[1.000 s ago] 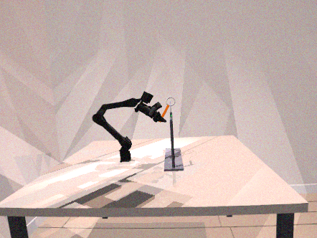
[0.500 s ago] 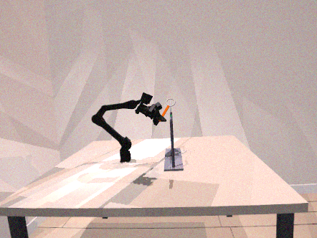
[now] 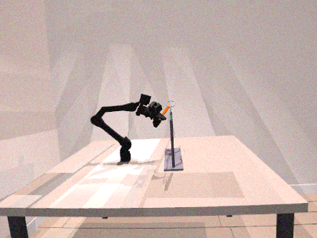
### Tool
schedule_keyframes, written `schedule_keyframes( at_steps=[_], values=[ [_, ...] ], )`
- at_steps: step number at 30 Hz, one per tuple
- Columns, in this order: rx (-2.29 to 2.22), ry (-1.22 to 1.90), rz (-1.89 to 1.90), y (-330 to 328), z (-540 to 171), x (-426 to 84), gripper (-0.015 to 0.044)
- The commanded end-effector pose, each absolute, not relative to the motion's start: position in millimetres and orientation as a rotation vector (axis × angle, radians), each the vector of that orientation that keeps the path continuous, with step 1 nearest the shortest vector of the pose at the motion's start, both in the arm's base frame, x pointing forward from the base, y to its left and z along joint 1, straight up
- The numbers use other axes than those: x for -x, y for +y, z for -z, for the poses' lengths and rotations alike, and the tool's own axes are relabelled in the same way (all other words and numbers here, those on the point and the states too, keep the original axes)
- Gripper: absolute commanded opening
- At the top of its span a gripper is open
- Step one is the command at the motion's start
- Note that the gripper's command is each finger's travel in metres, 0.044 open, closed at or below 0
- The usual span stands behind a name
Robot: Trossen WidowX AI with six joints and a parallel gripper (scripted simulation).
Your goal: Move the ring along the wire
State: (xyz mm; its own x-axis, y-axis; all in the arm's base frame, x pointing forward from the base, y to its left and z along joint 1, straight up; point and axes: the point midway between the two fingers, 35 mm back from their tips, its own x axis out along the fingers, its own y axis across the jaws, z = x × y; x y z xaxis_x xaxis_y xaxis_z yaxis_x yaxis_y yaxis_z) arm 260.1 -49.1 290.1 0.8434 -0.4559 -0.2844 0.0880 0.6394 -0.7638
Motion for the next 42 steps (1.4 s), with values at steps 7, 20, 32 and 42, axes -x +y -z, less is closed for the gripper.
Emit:
schedule_keyframes(
  at_steps=[7,20,32,42],
  values=[
    [0.983,0.451,0.376,-55,-299,-259,-0.015],
    [1.202,0.408,0.44,-61,-310,-259,-0.015],
    [1.391,0.367,0.494,-63,-319,-258,-0.015],
    [1.501,0.341,0.525,-64,-322,-258,-0.015]
  ],
)
